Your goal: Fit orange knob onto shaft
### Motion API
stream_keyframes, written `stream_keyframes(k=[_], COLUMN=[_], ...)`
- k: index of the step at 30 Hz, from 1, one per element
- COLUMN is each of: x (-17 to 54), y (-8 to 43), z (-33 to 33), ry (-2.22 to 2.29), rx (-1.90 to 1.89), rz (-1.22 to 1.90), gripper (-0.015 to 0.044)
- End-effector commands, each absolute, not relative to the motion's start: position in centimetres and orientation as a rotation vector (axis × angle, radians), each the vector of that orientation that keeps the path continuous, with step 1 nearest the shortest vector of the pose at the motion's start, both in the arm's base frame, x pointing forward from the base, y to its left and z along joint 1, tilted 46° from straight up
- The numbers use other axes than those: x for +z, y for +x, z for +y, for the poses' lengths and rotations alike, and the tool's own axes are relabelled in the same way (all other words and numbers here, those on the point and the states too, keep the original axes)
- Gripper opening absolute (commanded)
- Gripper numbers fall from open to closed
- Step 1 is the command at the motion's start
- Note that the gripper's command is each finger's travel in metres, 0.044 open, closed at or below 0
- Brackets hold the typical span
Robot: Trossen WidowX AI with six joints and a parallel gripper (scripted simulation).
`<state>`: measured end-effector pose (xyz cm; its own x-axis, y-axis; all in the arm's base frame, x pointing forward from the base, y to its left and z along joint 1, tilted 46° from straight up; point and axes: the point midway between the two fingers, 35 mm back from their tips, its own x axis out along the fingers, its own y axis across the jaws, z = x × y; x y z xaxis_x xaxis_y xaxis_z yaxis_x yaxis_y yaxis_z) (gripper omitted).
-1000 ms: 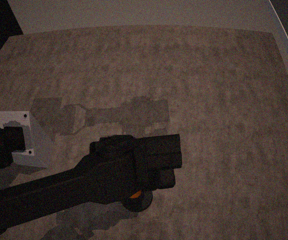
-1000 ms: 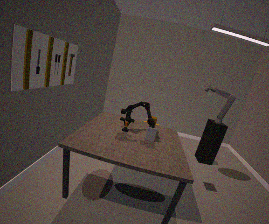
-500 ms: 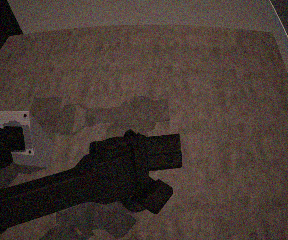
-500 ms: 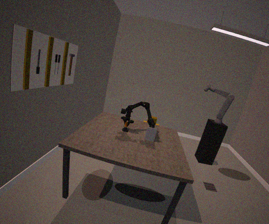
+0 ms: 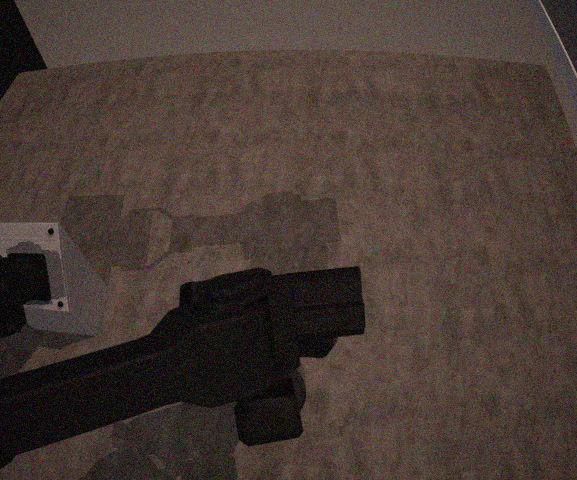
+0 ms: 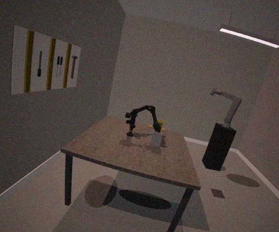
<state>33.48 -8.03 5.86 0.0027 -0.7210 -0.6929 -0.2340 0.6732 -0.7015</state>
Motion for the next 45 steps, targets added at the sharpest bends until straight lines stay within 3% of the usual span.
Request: stream_keyframes(k=[1, 45], x=[5.88, 5.95], y=[33.49, 33.34], z=[-7.39, -7.79], ry=[-0.458, -0.458], rx=[-0.776, -0.776], rz=[1.373, 1.373], gripper=[0.0000, 0.0000])
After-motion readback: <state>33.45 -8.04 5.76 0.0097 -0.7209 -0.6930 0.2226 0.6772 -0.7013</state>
